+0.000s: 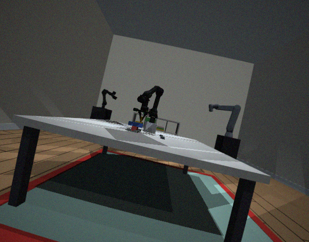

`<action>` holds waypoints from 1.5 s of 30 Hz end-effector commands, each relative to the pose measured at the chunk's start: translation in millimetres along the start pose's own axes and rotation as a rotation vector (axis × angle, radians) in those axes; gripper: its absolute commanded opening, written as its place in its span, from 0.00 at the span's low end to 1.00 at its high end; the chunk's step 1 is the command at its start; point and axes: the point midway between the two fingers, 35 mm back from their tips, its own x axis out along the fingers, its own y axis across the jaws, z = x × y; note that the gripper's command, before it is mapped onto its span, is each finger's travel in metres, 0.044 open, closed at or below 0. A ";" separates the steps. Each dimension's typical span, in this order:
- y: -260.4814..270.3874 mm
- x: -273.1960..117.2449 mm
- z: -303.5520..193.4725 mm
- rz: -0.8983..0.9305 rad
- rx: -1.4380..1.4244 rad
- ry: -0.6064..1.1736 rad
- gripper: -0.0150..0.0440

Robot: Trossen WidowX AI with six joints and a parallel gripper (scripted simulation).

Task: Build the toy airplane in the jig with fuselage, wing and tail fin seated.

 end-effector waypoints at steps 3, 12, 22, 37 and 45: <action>-18.6 5.0 -10.3 0.004 -0.020 0.001 0.25; -37.1 9.2 -22.4 0.003 -0.034 0.001 0.25; -37.1 9.2 -22.4 0.003 -0.034 0.001 0.36; -37.2 11.6 -22.3 0.003 -0.034 0.001 0.36; -37.5 24.8 -21.7 0.003 -0.034 0.001 0.36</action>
